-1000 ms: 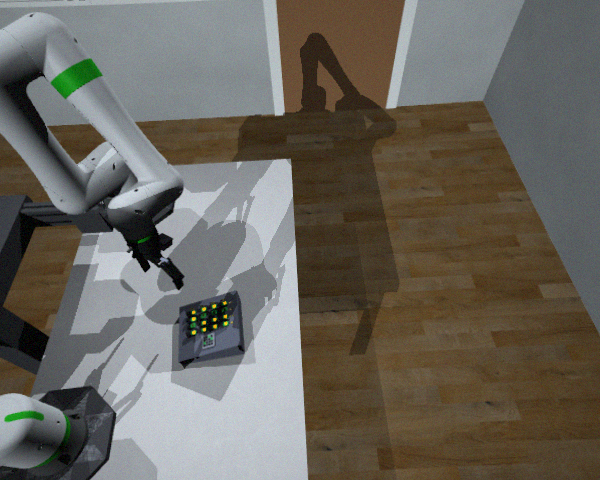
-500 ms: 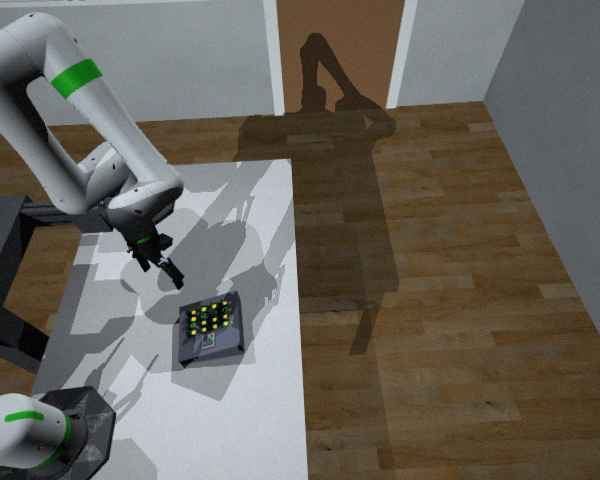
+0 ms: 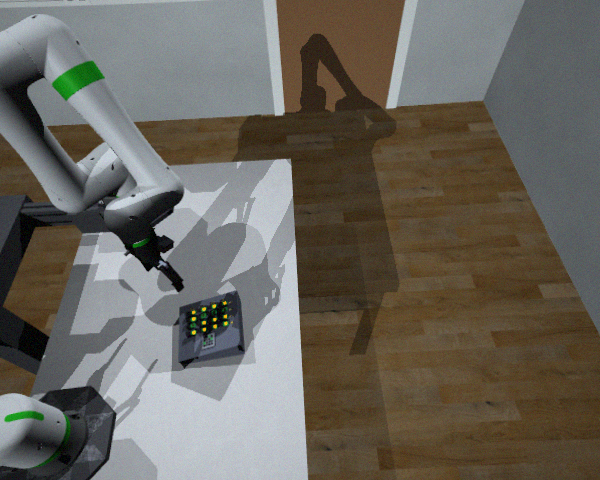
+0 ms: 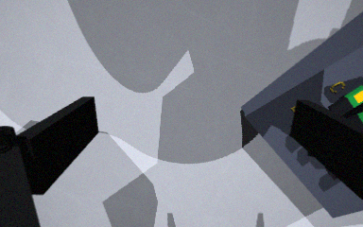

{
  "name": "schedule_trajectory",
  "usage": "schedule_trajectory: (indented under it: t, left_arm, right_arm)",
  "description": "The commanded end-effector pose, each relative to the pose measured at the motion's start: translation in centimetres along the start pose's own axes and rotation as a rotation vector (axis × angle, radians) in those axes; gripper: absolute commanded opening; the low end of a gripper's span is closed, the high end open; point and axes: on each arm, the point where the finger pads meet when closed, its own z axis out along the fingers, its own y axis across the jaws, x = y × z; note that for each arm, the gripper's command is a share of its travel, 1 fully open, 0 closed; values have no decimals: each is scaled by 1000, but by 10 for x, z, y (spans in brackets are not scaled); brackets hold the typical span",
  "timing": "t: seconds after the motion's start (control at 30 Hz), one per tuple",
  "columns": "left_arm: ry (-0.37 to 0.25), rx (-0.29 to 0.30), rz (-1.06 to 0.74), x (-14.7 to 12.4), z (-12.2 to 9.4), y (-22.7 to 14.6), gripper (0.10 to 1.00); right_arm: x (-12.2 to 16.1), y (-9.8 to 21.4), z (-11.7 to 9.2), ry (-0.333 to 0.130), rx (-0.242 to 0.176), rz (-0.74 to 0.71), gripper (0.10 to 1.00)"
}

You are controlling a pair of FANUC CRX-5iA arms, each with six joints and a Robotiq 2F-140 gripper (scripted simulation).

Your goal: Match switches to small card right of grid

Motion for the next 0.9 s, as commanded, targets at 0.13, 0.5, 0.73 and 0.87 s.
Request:
schedule_trajectory:
  t: [0.13, 0.5, 0.73, 0.87]
  left_arm:
    - [58, -8, 106, 0, -4, 11, 1000]
    - [201, -46, 335, -4, -15, 48, 1000]
    - [287, -81, 451, -9, -24, 74, 1000]
    - [356, -116, 536, -17, -33, 97, 1000]
  right_arm:
    - [0, 0, -1, 2, 0, 0, 1000]
    - [0, 0, -1, 2, 0, 0, 1000]
    - [0, 0, -1, 2, 0, 0, 1000]
    - [0, 0, -1, 2, 0, 0, 1000]
